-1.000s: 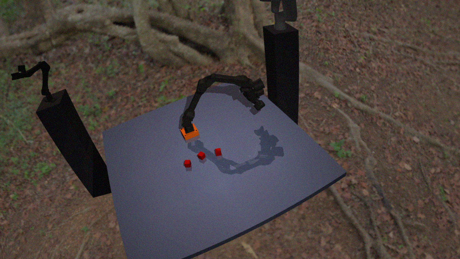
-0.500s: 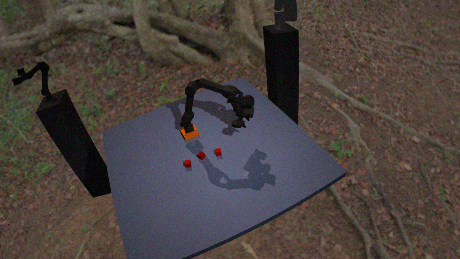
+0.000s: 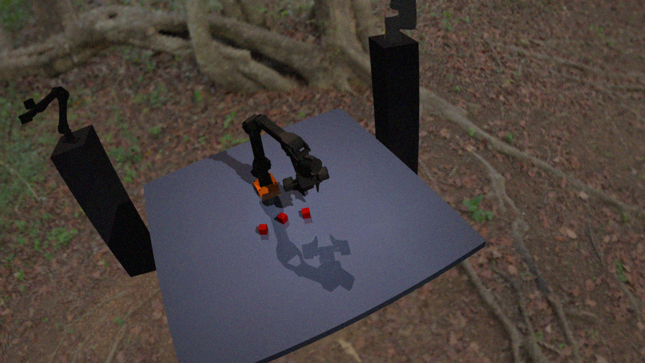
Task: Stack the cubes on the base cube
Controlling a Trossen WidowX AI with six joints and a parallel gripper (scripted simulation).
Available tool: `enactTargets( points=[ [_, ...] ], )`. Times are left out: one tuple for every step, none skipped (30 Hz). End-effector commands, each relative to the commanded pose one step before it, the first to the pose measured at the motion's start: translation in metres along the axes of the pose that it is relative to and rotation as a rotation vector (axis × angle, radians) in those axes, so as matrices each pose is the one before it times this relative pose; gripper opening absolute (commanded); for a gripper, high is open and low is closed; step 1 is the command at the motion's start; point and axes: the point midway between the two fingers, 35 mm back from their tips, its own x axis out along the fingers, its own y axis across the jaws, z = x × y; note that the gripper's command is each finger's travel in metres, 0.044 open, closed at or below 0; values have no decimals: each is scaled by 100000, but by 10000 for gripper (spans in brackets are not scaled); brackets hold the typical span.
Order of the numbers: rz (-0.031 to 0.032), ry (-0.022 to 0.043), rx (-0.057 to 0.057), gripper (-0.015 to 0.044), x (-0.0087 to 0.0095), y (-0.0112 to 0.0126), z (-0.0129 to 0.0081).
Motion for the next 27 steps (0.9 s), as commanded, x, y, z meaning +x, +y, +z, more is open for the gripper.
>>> enactTargets(
  points=[
    [-4530, -322, 21679, 265, -417, -4082, 438],
    [-1119, -149, 6053, 265, -74, -1060, 316],
    [-1116, -159, 6048, 265, -60, -1042, 338],
    [-1113, -168, 6043, 265, -46, -1025, 359],
    [-1112, -177, 6038, 265, -33, -1006, 380],
    [-1110, -187, 6033, 265, -19, -987, 399],
    [-1110, -197, 6027, 265, -6, -968, 418],
    [-1110, -207, 6022, 265, 7, -949, 436],
    [-1110, -217, 6014, 265, 20, -929, 453],
    [-915, -186, 4949, 265, 27, -748, 389],
    [-549, -115, 2968, 265, 21, -440, 243],
    [-183, -39, 989, 265, 8, -145, 83],
    [0, 0, 0, 265, 0, 0, 0],
    [0, 0, 0, 265, 0, 0, 0],
    [0, 0, 0, 265, 0, 0, 0],
    [0, 0, 0, 265, 0, 0, 0],
    [0, 0, 0, 265, 0, 0, 0],
    [1, -1, 0, 265, 126, 14, 7],
    [2, -3, 1, 265, 378, 38, 19],
    [2, -4, 1, 265, 629, 52, 27],
    [0, -4, 1, 265, 803, 45, 24],
    [-2, -3, 1, 265, 807, 22, 12],
    [-5, -1, 1, 265, 804, -1, 0],
    [-7, 0, 0, 265, 800, -25, -12],
    [-10, 1, 0, 265, 789, -48, -24],
    [-10, 2, 0, 265, 612, -53, -27],
    [-6, 2, 0, 265, 365, -38, -20]
  ],
)
